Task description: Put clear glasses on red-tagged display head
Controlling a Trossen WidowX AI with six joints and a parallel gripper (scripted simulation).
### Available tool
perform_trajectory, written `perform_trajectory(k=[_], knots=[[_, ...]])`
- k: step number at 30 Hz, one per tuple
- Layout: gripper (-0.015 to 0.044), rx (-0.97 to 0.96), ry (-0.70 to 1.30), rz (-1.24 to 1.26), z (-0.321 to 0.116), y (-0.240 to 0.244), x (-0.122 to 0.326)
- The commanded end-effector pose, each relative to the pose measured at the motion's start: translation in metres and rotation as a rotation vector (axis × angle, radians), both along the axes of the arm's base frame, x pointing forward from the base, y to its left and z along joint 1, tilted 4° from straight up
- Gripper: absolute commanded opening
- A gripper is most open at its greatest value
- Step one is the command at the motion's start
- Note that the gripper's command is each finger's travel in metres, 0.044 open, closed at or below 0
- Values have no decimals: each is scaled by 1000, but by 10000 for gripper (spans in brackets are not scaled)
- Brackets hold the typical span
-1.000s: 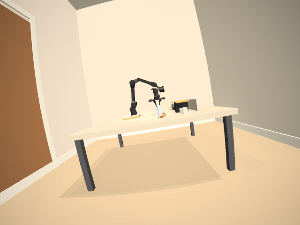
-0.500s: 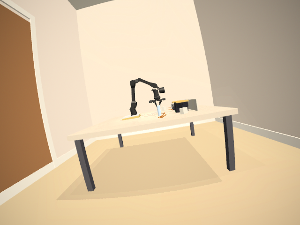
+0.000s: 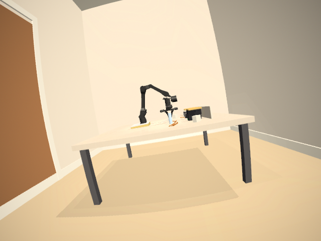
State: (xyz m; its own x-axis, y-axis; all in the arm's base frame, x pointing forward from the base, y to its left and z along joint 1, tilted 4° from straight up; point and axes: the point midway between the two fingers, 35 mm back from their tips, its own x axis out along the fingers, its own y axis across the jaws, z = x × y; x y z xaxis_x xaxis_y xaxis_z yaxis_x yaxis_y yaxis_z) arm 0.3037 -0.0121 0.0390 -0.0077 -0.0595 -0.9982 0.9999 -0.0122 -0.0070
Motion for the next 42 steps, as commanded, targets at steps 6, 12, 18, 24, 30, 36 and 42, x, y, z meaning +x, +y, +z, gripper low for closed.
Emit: perform_trajectory(k=[6,12,18,24,30,36,42], knots=[[120,4,5,4,-16,-1,0],[120,4,5,4,-24,-1,0],[120,4,6,4,-24,-1,-1],[107,0,8,0,-24,-2,-2],[67,0,8,0,-24,-2,-2],[27,0,8,0,-24,-2,-2],[0,0,8,0,-24,-2,-2]])
